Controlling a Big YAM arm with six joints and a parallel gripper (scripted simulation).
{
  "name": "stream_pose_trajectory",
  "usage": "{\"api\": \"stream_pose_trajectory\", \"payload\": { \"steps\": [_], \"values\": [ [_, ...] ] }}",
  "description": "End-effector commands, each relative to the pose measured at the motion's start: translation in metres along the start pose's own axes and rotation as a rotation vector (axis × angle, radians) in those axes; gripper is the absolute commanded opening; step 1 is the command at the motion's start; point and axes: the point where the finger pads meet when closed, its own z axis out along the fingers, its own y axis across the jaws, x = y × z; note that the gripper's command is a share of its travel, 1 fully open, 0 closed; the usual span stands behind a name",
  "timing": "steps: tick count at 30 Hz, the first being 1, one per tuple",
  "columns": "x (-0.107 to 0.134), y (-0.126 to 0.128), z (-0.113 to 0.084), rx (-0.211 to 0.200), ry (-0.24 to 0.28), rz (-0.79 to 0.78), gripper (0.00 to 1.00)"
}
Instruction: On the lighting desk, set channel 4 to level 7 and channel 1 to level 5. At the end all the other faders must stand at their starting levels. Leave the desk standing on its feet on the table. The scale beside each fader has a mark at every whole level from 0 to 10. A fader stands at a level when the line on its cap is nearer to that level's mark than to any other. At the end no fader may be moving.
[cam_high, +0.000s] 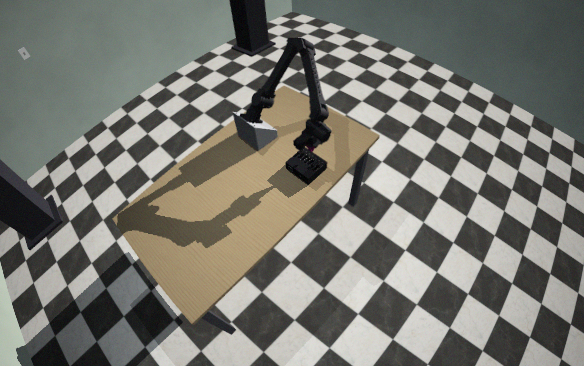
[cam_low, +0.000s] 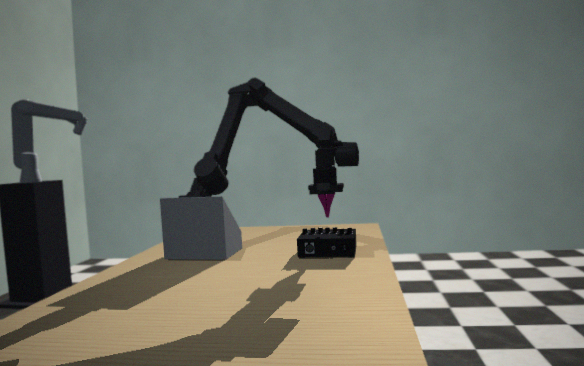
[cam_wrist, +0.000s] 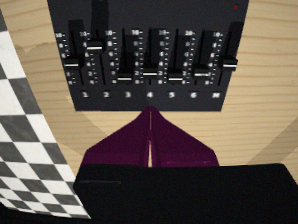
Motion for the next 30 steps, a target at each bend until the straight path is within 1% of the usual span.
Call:
{"api": "stream_pose_trajectory", "payload": {
  "steps": [1,18,21,26,30],
  "values": [
    [0.000,0.012,-0.014,-0.040,-0.008,-0.004,0.00],
    [0.000,0.012,-0.011,-0.038,-0.007,-0.005,0.00],
    [0.000,0.010,-0.006,-0.030,-0.006,-0.006,0.00],
    [0.001,0.002,0.006,-0.003,-0.004,-0.001,0.00],
    [0.000,0.004,0.005,-0.010,-0.004,0.002,0.00]
  ]
}}
